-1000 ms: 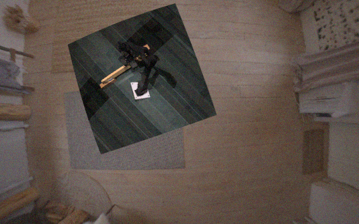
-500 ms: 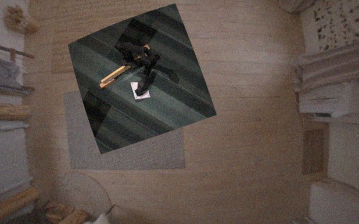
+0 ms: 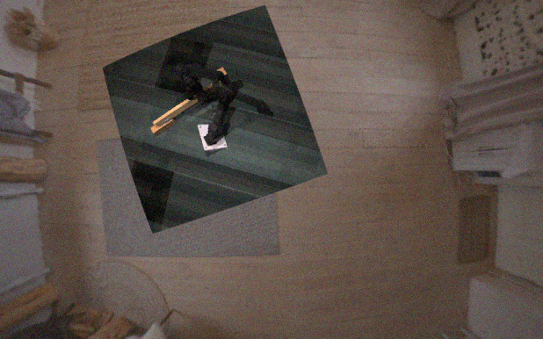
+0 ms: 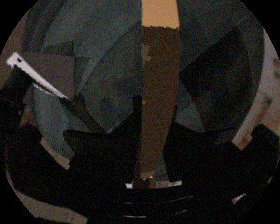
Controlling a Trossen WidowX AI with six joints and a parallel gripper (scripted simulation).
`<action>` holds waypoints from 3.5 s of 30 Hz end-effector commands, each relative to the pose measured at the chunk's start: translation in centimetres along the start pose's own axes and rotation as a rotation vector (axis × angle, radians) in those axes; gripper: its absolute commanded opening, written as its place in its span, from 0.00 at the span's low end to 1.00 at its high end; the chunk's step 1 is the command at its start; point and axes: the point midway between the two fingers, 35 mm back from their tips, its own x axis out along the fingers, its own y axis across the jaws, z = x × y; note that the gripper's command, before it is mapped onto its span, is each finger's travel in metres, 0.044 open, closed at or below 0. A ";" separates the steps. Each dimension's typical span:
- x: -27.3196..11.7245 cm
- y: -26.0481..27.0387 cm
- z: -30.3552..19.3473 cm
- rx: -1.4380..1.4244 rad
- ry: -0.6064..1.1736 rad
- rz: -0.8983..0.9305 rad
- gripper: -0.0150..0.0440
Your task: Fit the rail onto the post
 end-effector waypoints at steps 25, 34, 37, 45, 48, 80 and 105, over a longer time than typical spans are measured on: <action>-0.1 0.0 -0.6 -0.002 -0.002 -0.007 0.25; -0.1 0.0 -0.9 -0.002 -0.001 -0.007 0.25; -0.2 0.0 -1.0 -0.002 -0.001 -0.007 0.25; -0.3 -0.1 -1.2 -0.002 -0.001 -0.007 0.25; -0.3 -0.1 -1.3 -0.002 -0.001 -0.007 0.25; -0.2 -0.2 -2.3 -0.002 -0.001 -0.007 0.25; -0.4 -0.1 -3.0 -0.002 0.000 -0.007 0.25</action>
